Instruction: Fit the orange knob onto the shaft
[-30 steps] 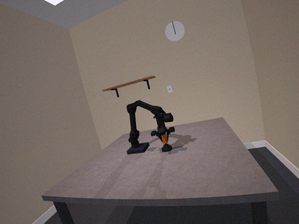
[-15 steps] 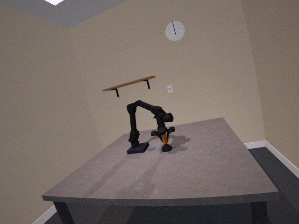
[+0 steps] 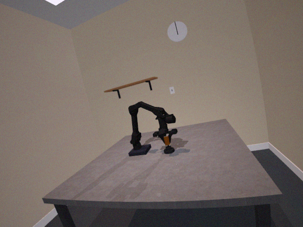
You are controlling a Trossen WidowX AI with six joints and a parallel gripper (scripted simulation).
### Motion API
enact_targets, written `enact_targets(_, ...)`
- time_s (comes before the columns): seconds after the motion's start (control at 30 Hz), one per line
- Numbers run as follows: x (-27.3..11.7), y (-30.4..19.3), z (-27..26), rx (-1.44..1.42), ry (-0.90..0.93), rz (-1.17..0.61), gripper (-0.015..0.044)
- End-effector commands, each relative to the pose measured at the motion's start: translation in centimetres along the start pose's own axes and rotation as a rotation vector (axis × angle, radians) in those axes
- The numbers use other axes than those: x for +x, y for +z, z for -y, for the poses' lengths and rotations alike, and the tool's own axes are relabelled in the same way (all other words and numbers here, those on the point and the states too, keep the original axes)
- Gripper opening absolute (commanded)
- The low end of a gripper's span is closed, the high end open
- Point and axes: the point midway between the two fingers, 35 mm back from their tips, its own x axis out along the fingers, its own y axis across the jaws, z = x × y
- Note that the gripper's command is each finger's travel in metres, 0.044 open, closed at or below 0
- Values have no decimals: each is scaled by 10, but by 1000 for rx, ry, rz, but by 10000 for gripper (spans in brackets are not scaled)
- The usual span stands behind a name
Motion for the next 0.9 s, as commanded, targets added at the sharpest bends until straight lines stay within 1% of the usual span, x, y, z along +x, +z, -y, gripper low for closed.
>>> enact_targets(0.0, 1, 0, 0, 16, 2, 2, 0)
enact_targets(0.87, 4, 1, 0, 16, 2, 2, 0)
